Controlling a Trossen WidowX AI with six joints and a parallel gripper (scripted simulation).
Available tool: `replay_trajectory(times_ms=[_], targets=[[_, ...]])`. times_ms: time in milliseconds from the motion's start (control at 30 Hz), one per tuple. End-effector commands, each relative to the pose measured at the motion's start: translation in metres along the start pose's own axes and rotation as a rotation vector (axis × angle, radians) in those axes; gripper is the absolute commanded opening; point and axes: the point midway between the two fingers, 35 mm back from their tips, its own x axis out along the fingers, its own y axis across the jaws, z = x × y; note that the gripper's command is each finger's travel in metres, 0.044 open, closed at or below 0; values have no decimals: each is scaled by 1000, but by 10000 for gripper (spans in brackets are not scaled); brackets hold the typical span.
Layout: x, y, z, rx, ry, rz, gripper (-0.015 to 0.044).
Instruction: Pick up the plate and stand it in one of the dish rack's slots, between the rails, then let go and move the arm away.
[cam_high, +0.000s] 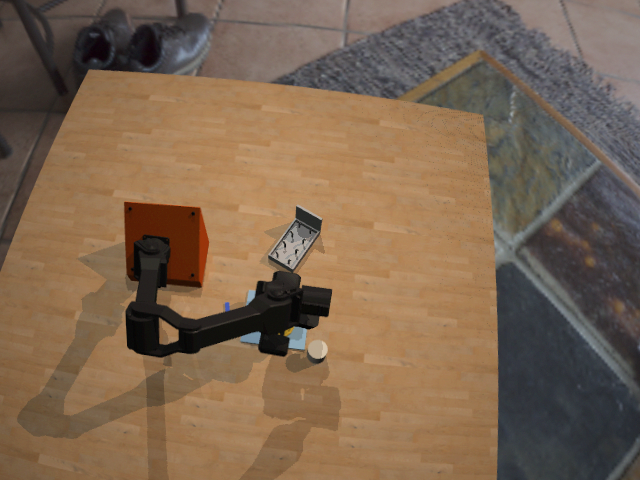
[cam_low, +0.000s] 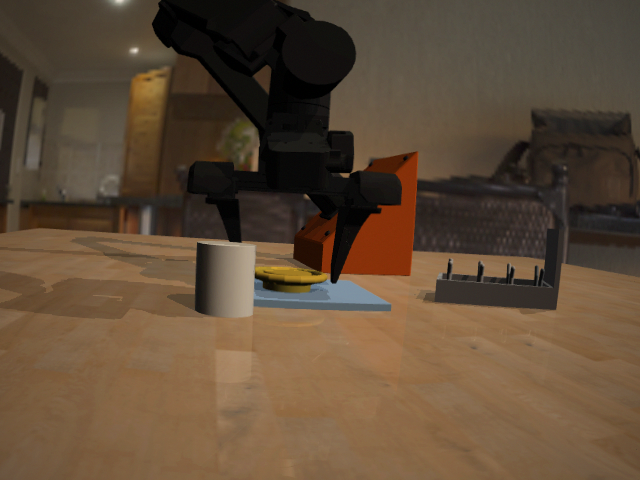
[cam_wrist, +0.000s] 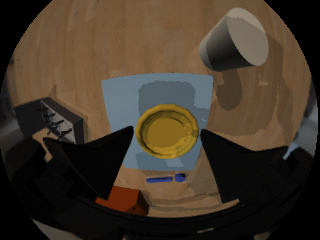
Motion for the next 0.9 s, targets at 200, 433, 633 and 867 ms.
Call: replay_trajectory(times_ms=[200,433,633,867], targets=[[6,0,-3,-10,11,-5,390],[6,0,-3,-10,11,-5,357],[6,0,-3,-10,11,-5,297],[-21,4,5,-13,2,6,113]])
